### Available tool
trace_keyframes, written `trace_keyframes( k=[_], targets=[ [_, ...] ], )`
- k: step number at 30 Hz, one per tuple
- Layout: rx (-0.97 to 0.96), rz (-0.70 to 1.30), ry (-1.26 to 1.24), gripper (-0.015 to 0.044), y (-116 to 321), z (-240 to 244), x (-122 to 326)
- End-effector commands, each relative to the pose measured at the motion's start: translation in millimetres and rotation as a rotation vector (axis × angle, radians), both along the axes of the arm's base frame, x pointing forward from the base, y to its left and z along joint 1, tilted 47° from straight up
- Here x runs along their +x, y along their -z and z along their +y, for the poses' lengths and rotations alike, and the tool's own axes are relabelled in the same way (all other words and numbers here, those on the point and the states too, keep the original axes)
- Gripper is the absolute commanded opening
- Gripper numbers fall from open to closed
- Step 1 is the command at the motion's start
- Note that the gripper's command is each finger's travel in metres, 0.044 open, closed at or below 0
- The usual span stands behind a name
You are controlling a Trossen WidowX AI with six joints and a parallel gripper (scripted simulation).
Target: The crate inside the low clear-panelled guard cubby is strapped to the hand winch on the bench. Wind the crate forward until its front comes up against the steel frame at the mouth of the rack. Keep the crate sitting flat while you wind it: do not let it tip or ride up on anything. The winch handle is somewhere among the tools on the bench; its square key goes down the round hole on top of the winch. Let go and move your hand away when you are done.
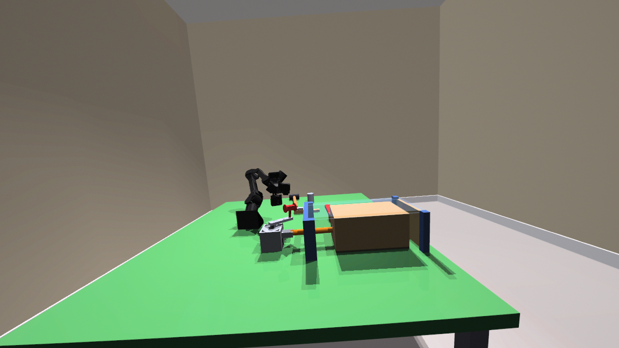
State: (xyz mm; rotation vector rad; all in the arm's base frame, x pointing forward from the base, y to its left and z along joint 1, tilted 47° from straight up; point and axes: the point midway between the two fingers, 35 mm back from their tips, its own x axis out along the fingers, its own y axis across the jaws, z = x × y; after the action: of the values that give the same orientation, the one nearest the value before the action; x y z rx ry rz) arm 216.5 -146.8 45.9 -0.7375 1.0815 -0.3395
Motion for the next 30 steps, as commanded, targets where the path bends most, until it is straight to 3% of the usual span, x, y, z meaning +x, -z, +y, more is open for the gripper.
trace_keyframes(
  k=[1, 8, 19, 30],
  targets=[
    [0.002, 0.008, -0.001, 0.0266, 0.3, -0.6, 0.5],
    [0.157, 0.332, -0.178, 0.044, 18.0, -15.1, 22.5],
    [0.596, 0.656, -0.522, 0.044, 58.6, -35.2, 41.1],
    [1.118, 0.59, -0.827, 0.044, 95.3, -51.7, 44.4]
  ],
)
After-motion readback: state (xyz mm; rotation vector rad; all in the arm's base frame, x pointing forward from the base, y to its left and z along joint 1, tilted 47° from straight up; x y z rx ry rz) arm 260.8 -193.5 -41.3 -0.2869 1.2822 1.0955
